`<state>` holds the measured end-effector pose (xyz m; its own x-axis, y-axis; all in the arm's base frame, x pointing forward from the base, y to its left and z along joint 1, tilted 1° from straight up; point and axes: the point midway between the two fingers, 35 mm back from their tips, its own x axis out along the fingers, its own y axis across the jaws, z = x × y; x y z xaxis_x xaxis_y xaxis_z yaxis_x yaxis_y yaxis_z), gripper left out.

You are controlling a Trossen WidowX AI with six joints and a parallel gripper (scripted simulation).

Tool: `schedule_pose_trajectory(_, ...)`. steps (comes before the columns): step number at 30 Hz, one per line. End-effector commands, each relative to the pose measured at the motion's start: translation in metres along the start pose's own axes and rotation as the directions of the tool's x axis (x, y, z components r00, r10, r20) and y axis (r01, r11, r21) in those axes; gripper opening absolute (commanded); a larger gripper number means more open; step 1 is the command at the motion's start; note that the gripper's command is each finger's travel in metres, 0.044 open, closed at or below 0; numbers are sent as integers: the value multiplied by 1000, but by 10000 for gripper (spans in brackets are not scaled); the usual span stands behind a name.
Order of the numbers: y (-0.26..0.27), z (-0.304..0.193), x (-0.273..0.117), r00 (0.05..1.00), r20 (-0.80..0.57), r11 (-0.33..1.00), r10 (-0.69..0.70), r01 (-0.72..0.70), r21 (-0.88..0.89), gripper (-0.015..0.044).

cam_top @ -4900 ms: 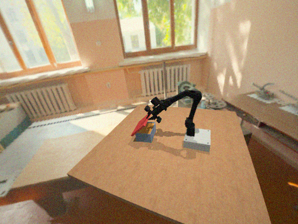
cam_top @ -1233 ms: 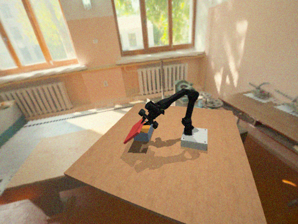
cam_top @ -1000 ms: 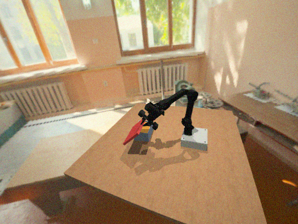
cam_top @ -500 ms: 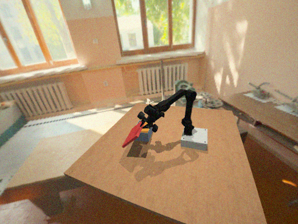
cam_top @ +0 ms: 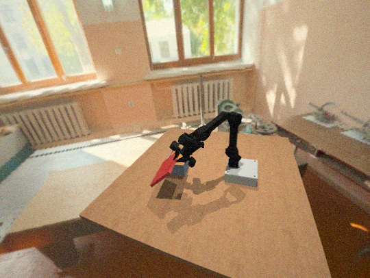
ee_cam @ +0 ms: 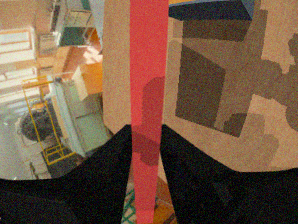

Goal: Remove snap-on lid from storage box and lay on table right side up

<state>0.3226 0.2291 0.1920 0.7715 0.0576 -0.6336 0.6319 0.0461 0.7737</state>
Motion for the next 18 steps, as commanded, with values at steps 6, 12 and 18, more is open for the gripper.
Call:
schedule_pose_trajectory(6, 4, -17, -5, 1000, -1, 1000, 17, -17, 13, 0)
schedule_pose_trajectory(12, 3, -29, -6, 1000, -2, 1000, 17, -16, 13, 0)
schedule_pose_trajectory(18, 2, -41, -7, 1000, -3, 1000, 16, -16, 14, 0)
